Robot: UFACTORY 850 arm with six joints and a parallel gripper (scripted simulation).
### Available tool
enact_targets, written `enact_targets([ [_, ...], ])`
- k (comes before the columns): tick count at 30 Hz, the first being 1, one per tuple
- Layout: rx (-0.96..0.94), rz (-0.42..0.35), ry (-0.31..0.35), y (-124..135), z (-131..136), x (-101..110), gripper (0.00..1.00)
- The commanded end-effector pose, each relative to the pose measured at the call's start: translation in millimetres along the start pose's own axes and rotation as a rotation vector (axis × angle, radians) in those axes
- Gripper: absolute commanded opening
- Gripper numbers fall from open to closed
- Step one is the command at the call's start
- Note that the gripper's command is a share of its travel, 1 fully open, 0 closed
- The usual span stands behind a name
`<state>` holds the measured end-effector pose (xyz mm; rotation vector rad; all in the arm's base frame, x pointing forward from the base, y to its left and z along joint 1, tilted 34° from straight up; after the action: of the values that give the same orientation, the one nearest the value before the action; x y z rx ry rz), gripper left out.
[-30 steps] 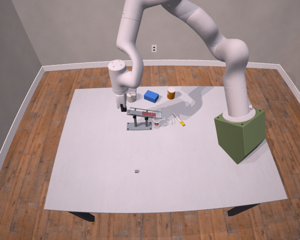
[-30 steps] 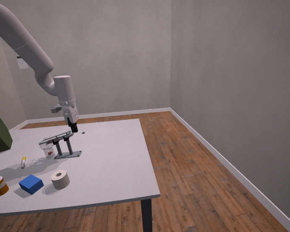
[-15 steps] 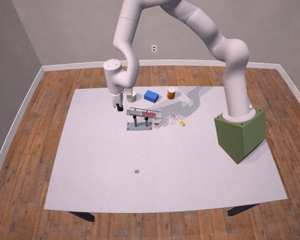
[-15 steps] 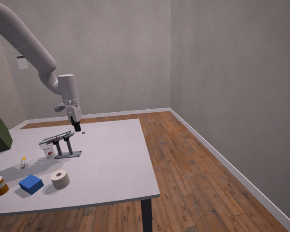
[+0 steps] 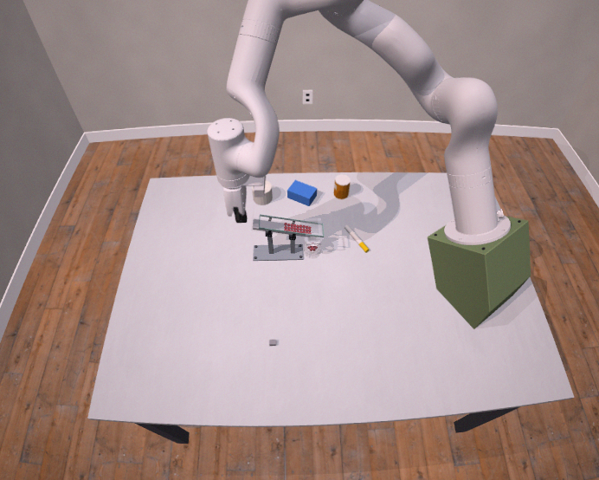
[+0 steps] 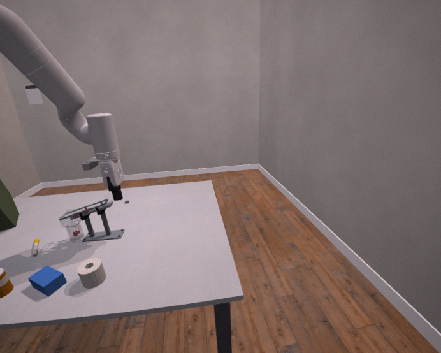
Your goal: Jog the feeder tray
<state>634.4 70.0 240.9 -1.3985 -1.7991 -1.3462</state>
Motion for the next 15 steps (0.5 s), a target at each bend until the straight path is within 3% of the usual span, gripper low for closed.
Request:
enact_targets([
  [1,0.0,-0.002,0.001,-9,-2,-2,0.0],
  [12,0.0,-0.002,0.001,-21,-5,-5,0.0],
  [15,0.0,-0.002,0.001,-8,-2,-2,0.0],
])
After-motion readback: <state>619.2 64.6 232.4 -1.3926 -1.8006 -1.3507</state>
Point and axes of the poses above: the point where the finger pads meet when closed, its own x axis back along the fingers, its own z axis across the jaws, y = z × x, the point moved 3 cm from there along x, back along the fingers, and after that the axes turned 14 degrees about -x, right-handed, at the moved point
